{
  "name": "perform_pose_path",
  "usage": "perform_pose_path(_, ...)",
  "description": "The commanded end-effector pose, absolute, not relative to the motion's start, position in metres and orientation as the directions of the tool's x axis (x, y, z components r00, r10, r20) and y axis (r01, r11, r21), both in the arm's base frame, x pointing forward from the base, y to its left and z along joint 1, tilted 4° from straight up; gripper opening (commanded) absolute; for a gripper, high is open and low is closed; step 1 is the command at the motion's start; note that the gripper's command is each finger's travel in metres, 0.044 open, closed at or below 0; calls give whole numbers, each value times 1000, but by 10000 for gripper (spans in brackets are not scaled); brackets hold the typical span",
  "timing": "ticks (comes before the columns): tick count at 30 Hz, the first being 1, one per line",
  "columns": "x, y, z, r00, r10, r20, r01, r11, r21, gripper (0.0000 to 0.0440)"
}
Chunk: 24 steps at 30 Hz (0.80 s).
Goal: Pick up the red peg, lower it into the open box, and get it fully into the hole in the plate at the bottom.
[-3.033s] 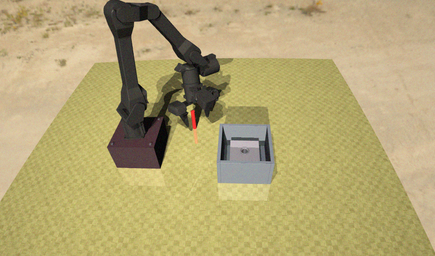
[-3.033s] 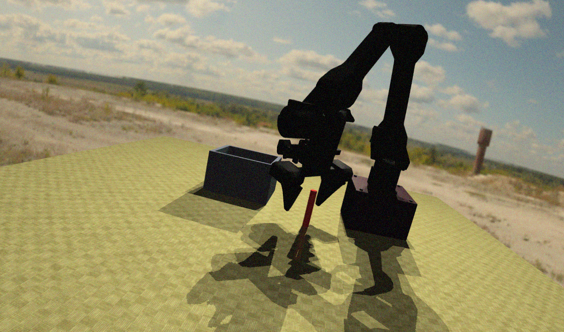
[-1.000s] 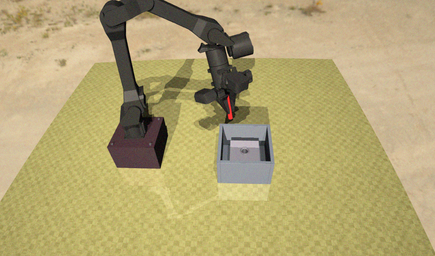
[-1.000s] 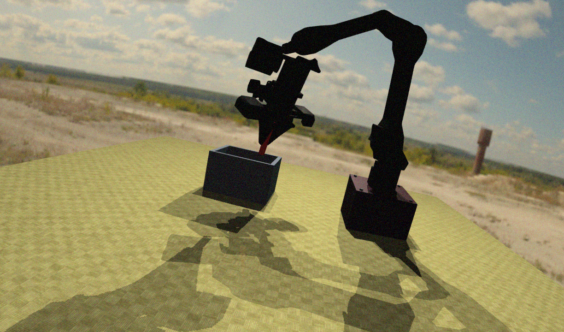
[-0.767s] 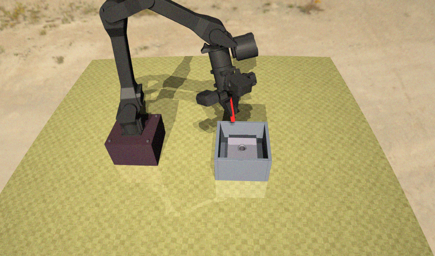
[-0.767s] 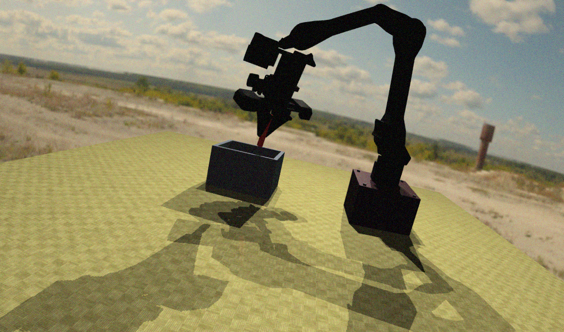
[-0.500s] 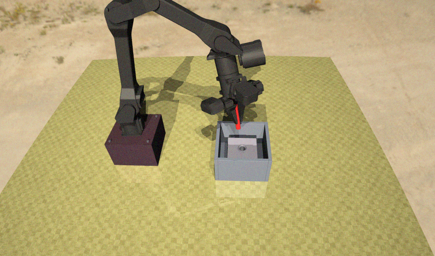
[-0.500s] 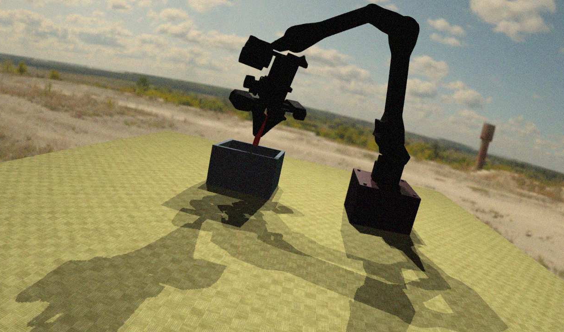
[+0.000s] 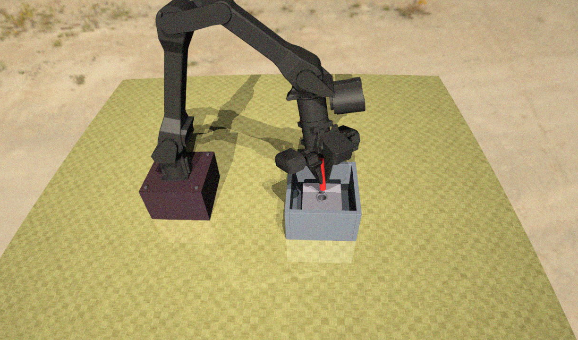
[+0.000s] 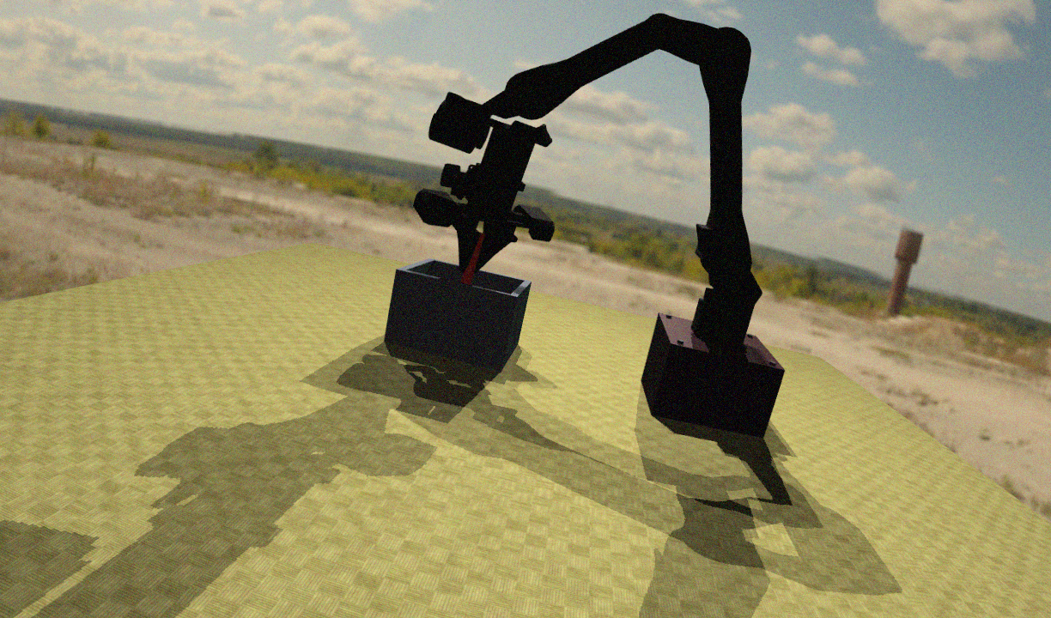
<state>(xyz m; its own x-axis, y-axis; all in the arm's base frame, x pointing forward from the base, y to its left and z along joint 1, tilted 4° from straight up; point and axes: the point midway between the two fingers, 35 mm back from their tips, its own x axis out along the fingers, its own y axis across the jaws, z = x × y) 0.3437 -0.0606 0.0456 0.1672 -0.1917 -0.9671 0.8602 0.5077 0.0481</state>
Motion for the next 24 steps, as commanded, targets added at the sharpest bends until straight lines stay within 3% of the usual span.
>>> perform_pose_path(1, 343, -63, 34, 149, -182, -972, 856, 515, 35, 67)
perform_pose_path(4, 343, -66, 28, 132, -180, -975, 850, 527, 18, 133)
perform_pose_path(8, 347, -69, 23, 117, -185, -976, 844, 537, -1, 143)
perform_pose_path(24, 394, -106, 31, 180, -245, -953, 827, 562, 12, 440)
